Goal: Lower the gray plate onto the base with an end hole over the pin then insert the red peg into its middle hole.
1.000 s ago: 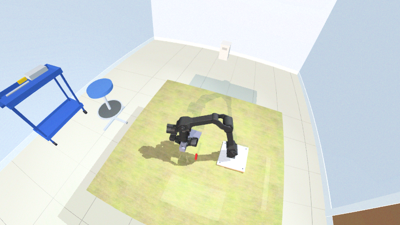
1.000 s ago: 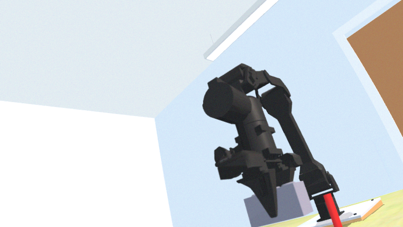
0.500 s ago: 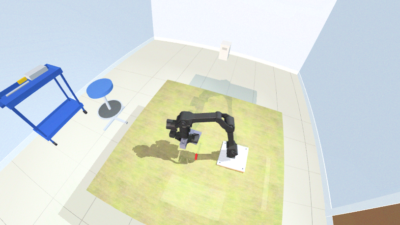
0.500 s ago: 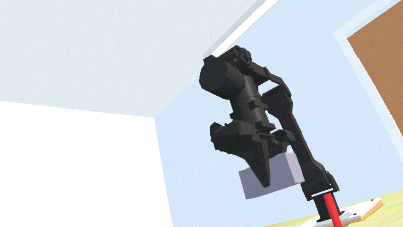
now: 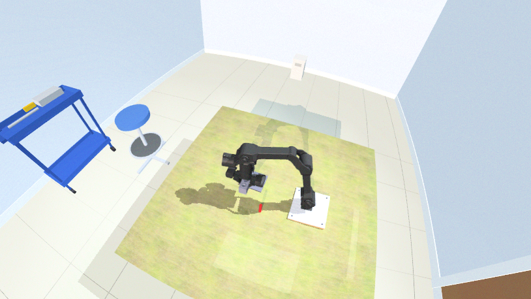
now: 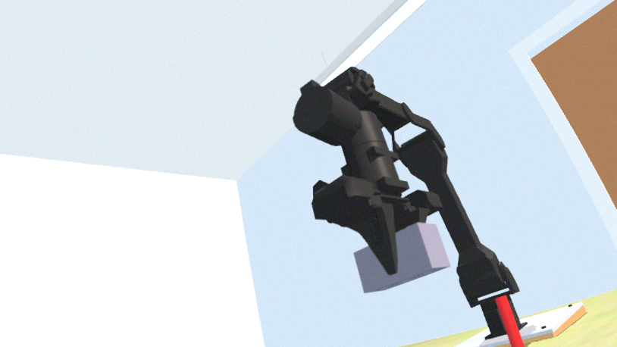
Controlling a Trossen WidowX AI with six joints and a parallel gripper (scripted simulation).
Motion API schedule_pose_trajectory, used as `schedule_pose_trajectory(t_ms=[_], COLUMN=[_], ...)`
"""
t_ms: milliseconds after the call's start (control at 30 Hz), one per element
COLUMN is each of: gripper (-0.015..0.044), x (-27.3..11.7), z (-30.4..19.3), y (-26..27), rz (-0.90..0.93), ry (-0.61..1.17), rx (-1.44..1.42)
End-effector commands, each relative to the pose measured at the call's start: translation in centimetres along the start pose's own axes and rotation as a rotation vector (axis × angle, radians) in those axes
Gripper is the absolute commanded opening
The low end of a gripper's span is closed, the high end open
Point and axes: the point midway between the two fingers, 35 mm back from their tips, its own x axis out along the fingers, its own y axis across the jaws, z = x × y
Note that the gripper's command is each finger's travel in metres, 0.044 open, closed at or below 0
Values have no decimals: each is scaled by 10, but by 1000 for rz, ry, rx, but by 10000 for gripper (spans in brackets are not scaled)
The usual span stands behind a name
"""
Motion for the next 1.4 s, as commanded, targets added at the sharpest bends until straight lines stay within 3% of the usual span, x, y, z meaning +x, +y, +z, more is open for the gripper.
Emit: schedule_pose_trajectory(t_ms=[0, 1367], gripper=[0, 0], x=[7, 72], z=[11, 122], y=[0, -19], rz=[-6, -3], ry=[-4, -16], rx=[44, 497])
